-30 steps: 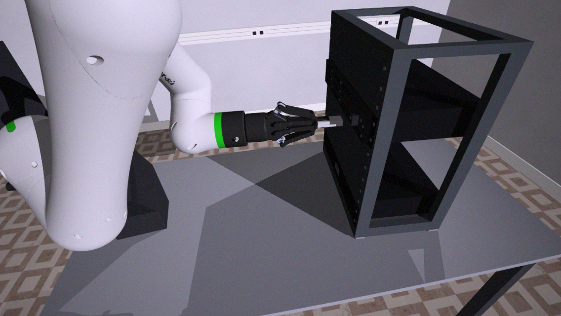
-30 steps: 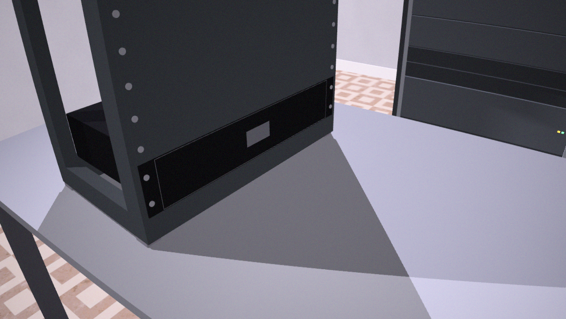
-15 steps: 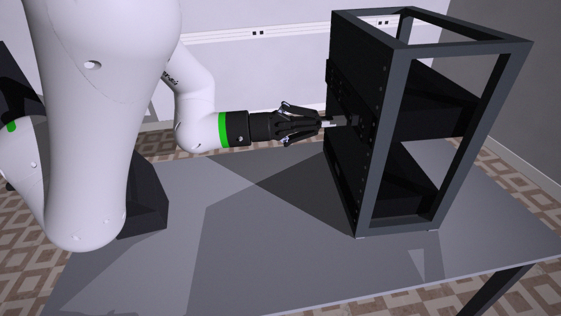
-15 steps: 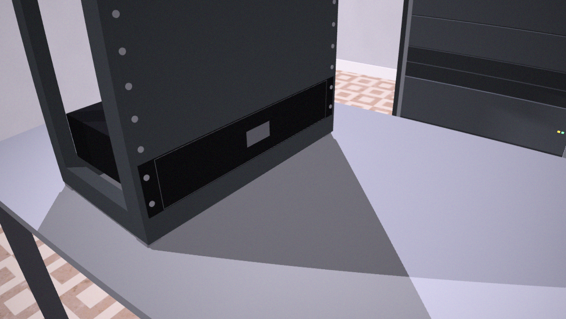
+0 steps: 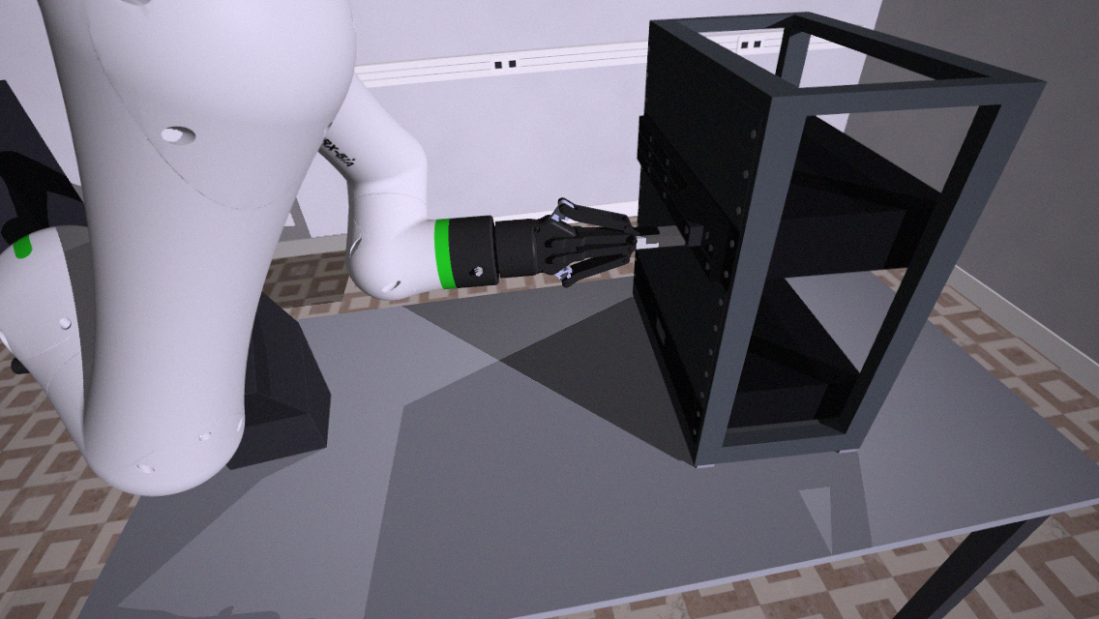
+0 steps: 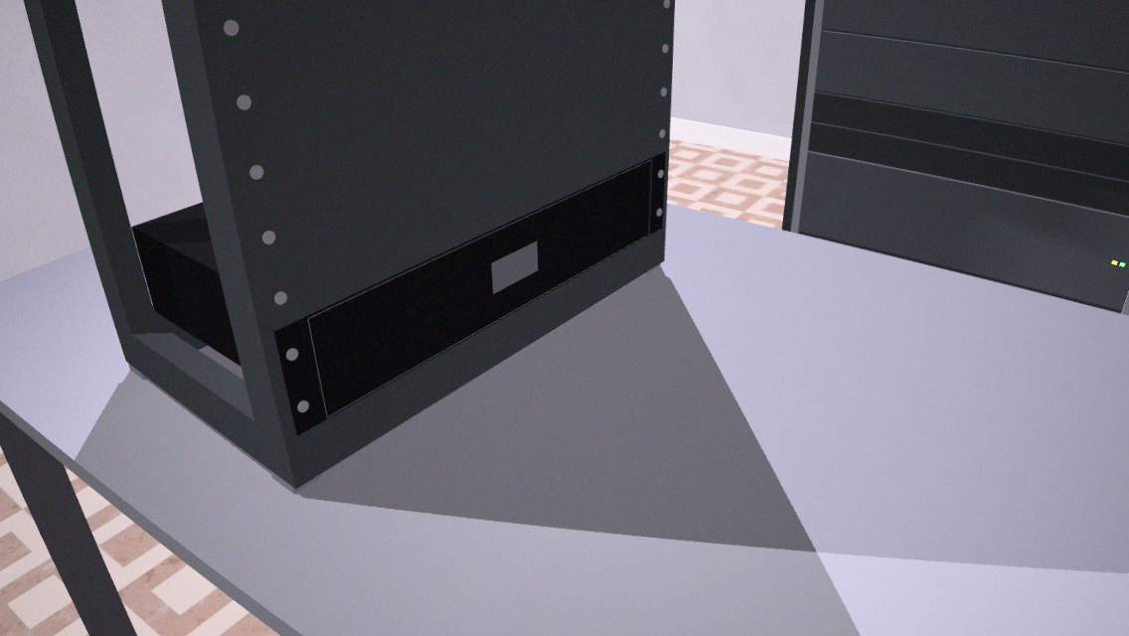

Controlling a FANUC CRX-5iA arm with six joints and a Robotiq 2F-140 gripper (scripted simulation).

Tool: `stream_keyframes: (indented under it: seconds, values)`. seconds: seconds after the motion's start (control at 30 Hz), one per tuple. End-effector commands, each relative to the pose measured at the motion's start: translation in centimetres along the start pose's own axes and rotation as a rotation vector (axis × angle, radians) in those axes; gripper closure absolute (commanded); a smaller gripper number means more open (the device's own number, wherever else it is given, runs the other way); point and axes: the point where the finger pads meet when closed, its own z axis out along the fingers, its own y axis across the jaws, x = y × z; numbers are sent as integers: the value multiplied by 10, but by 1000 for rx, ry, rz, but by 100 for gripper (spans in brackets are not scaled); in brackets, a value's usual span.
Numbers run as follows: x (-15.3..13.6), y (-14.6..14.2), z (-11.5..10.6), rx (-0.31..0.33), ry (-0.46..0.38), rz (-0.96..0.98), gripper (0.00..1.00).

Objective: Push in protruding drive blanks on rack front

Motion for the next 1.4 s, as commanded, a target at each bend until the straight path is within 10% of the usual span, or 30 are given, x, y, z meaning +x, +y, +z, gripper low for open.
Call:
stream_keyframes:
  seconds: [0.0, 1.37]
  values:
    - [0, -1, 2, 1, 0, 1, 90]
    - [0, -1, 15, 1, 0, 1, 90]
